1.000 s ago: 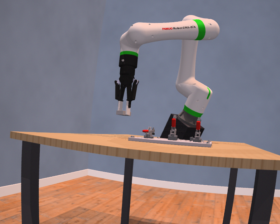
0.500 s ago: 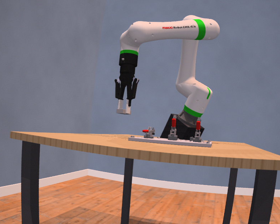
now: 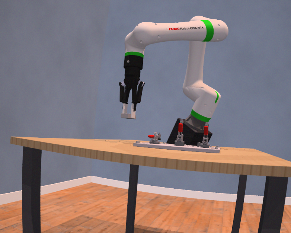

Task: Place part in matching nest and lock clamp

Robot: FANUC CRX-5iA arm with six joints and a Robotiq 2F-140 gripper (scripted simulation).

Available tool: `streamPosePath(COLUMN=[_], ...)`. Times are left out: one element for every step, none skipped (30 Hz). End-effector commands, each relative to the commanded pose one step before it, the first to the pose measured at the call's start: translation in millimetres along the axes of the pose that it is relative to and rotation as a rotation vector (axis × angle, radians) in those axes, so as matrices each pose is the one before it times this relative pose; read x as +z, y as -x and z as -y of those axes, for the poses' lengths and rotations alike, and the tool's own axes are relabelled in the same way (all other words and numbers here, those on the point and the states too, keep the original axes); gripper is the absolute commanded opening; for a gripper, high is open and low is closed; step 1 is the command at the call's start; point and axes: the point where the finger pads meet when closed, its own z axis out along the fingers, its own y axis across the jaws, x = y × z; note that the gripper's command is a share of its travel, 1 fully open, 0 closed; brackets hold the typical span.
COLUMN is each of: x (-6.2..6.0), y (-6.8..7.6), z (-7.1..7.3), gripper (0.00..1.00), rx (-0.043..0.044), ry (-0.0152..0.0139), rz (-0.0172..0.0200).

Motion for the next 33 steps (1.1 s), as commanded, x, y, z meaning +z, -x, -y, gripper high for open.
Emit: streamPosePath(x=[-0.21, 0.00, 0.00, 0.00, 0.00, 0.00, 0.00, 0.00, 0.00, 0.00, 0.00, 0.00, 0.01, 0.02, 0.04, 0.07, 0.10, 0.13, 0.00, 0.00, 0.16, 0.20, 0.24, 0.28, 0.33, 0.37, 0.41, 0.46, 0.51, 0.55, 0.59, 0.63, 0.67], y=[0.46, 0.00, 0.00, 0.00, 0.00, 0.00, 0.00, 0.00, 0.00, 0.00, 0.00, 0.00, 0.01, 0.03, 0.06, 0.10, 0.14, 0.19, 0.00, 0.00, 0.24, 0.30, 0.36, 0.42, 0.48, 0.55, 0.61, 0.68, 0.74, 0.81, 0.87, 0.93, 0.98], z=[-0.21, 0.00, 0.00, 0.00, 0.00, 0.00, 0.00, 0.00, 0.00, 0.00, 0.00, 0.00, 0.00, 0.00, 0.00, 0.00, 0.00, 0.00, 0.00, 0.00, 0.00, 0.00, 0.00, 0.00, 0.00, 0.00, 0.00, 0.00, 0.00, 0.00, 0.00, 0.00, 0.00], gripper=[0.00, 0.00, 0.00, 0.00, 0.00, 0.00, 0.00, 0.00, 0.00, 0.00, 0.00, 0.00, 0.00, 0.00, 0.00, 0.00, 0.00, 0.00, 0.00, 0.00, 0.00, 0.00, 0.00, 0.00, 0.00, 0.00, 0.00, 0.00, 0.00, 0.00, 0.00, 0.00, 0.00], rx=[-0.05817, 0.00000, 0.00000, -0.02569, -0.02479, -0.02217, -0.01814, -0.01318, -0.00798, -0.00341, -0.00055, 0.00000, 0.00000, 0.00000, 0.00000, 0.00000, 0.00000, 0.00000, 0.00000, 0.00000, 0.00000, 0.00000, 0.00000, 0.00000, 0.00000, 0.00000, 0.00000, 0.00000, 0.00000, 0.00000, 0.00000, 0.00000, 0.00000], ry=[-0.00007, 0.00000, 0.00000, 0.00000, 0.00000, 0.00000, 0.00000, 0.00000, 0.00000, 0.00000, 0.00000, 0.00000, 0.00000, 0.00000, 0.00000, 0.00000, 0.00000, 0.00000, 0.00000, 0.00000, 0.00000, 0.00000, 0.00000, 0.00000, 0.00000, 0.00000, 0.00000, 0.00000, 0.00000, 0.00000, 0.00000, 0.00000, 0.00000], rz=[0.00070, 0.00000, 0.00000, 0.00000, 0.00000, 0.00000, 0.00000, 0.00000, 0.00000, 0.00000, 0.00000, 0.00000, 0.00000, 0.00000, 0.00000, 0.00000, 0.00000, 0.00000, 0.00000, 0.00000, 0.00000, 0.00000, 0.00000, 0.00000, 0.00000, 0.00000, 0.00000, 0.00000, 0.00000, 0.00000, 0.00000, 0.00000, 0.00000])
